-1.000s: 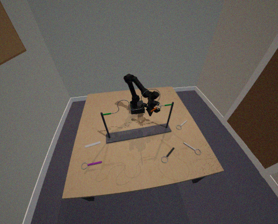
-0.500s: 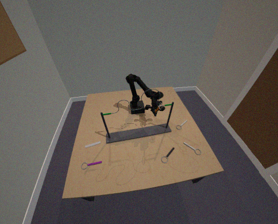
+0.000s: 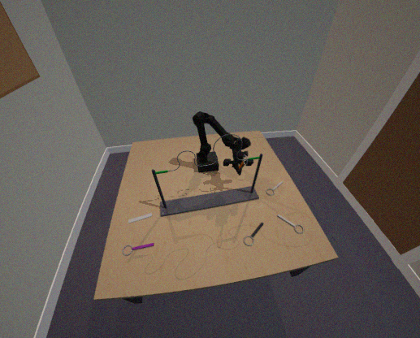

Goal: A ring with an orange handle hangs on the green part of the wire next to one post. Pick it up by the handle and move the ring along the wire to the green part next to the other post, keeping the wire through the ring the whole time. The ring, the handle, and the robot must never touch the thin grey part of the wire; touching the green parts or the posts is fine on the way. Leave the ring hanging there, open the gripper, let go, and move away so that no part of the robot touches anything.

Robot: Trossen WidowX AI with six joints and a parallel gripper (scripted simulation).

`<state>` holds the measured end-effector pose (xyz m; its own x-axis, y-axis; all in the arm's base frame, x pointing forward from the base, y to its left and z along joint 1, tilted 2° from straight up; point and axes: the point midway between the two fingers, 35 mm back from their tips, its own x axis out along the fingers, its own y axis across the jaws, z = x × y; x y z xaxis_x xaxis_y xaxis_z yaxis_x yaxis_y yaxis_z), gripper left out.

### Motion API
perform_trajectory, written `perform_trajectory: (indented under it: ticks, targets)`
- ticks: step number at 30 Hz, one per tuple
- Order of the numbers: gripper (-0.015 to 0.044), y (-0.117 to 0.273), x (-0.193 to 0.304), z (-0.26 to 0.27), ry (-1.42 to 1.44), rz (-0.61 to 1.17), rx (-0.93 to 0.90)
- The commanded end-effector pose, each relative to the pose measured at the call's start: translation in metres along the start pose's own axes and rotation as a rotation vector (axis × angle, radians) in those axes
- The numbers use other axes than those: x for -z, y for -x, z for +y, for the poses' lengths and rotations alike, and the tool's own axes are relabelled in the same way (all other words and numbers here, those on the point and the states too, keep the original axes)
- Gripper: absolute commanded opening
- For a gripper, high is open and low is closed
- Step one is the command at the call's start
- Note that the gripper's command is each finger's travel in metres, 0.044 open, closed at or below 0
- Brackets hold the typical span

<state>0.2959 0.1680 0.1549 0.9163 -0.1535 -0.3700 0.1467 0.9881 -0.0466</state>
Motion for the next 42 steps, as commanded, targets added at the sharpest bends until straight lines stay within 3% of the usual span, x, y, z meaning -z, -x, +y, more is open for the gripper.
perform_trajectory:
  ticks: [1, 42]
  targets:
    - [-0.015, 0.001, -0.003, 0.007, -0.021, -0.002, -0.007]
    - [-0.015, 0.003, 0.002, 0.042, -0.031, -0.004, -0.012]
